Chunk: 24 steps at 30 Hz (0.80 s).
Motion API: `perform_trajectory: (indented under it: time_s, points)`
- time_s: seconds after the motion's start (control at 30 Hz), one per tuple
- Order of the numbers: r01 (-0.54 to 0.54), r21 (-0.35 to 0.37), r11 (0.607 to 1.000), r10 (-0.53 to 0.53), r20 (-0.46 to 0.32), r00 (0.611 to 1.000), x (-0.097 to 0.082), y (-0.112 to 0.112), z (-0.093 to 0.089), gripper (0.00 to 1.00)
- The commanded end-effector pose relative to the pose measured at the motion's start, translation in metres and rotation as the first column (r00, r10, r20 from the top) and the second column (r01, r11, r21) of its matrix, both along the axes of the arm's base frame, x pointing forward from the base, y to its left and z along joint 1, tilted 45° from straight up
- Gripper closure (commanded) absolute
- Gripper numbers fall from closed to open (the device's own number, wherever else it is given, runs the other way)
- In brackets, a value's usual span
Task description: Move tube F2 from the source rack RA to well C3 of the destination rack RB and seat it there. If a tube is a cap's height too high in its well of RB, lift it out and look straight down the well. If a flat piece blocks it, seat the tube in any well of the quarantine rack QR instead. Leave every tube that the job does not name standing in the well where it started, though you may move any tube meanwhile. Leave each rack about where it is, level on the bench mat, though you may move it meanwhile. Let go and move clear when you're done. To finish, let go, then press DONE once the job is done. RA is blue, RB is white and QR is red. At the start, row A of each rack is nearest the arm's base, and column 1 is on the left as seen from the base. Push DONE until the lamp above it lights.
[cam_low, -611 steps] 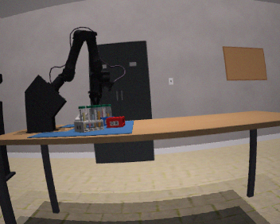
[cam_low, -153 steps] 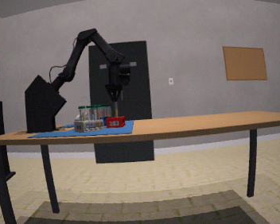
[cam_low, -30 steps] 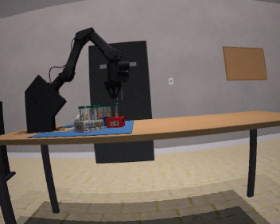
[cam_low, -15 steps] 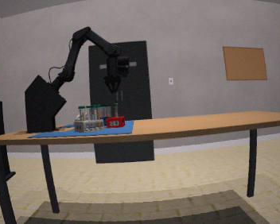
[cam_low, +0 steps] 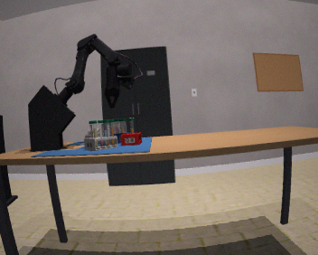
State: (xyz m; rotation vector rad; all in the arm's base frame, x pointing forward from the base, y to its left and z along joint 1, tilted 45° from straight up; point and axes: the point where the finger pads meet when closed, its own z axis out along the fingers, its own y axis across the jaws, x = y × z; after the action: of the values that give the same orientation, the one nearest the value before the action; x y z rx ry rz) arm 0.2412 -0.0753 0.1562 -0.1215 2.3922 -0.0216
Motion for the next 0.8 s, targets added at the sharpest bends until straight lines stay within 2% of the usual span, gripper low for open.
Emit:
perform_trajectory:
  time_s: [0.0,0.03,0.07,0.2,0.33,0.47,0.5,0.67,0.73,0.77]
  points:
    - [0.068,0.098,0.993,-0.072,0.039,0.997,-0.004,0.002,0.003,0.70]
    - [0.090,0.115,0.989,-0.096,0.045,0.994,-0.003,0.001,0.007,0.70]
    - [0.109,0.120,0.987,-0.119,0.074,0.990,0.002,-0.002,0.021,0.70]
    - [0.183,0.216,0.959,-0.199,0.053,0.978,0.003,0.001,0.019,0.70]
    - [0.278,0.295,0.914,-0.298,0.026,0.954,0.003,-0.001,0.020,0.70]
    - [0.285,0.302,0.909,-0.307,0.025,0.951,0.004,-0.001,0.021,0.70]
    - [0.294,0.315,0.903,-0.305,-0.015,0.952,-0.001,0.008,0.005,0.70]
    - [0.297,0.319,0.900,-0.305,-0.027,0.952,-0.005,0.038,0.004,0.70]
    - [0.290,0.320,0.902,-0.305,-0.006,0.952,-0.003,0.048,0.013,0.70]
    - [0.293,0.321,0.901,-0.305,-0.013,0.952,-0.004,0.053,0.009,0.70]
